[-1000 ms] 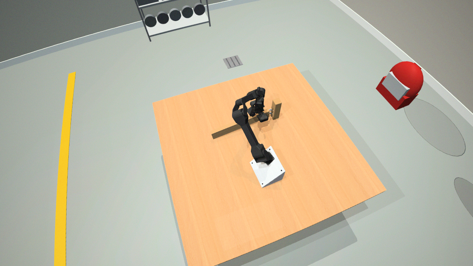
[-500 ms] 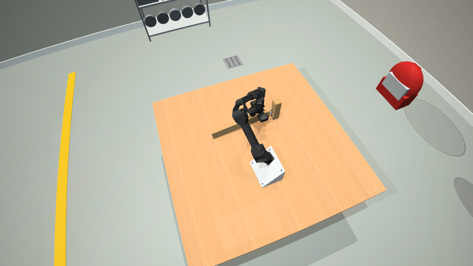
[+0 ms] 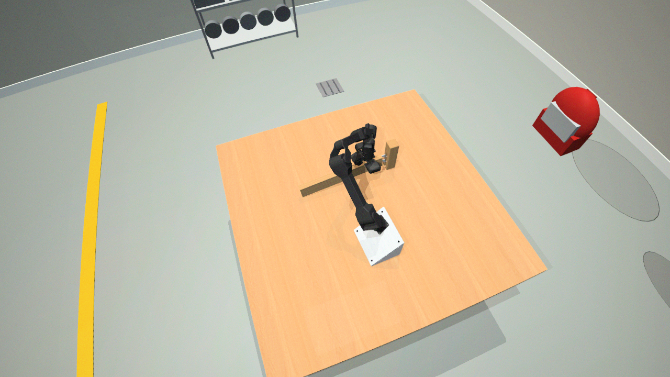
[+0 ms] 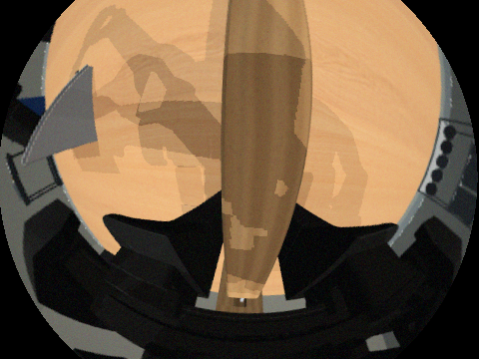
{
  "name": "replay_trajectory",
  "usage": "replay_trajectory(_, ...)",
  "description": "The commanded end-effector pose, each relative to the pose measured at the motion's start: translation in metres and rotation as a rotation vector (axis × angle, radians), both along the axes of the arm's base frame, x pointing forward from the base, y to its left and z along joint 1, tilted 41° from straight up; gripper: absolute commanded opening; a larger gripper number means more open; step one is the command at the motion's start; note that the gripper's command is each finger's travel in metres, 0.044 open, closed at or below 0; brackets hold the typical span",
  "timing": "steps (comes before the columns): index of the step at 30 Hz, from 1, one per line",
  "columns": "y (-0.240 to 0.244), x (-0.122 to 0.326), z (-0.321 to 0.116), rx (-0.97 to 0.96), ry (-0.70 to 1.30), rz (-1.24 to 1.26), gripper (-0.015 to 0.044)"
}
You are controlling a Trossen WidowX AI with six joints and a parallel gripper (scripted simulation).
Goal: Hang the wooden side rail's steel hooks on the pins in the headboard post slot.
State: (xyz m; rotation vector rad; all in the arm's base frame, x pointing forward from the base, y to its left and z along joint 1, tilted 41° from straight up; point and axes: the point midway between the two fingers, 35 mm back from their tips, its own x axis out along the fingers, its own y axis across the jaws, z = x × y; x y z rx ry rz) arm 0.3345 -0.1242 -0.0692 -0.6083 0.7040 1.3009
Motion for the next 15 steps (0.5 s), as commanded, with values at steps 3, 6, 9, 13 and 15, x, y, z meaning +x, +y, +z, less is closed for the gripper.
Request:
replay_trajectory(3, -0.0056, -0.0017, -0.0002, -0.008, -0.005, -0.005, 0.0000)
replay_trajectory(6, -0.0060, -0.0018, -0.0002, -0.008, -0.005, -0.005, 0.0000)
replay_trajectory(9, -0.0064, -0.0017, -0.0001, -0.008, -0.005, -0.005, 0.0000)
replay_trajectory(13, -0.0068, -0.0015, -0.0001, -0.008, -0.005, -0.005, 0.0000)
replay_trajectory(15, -0.0071, -0.0014, -0.0001, -0.008, -0.005, -0.005, 0.0000)
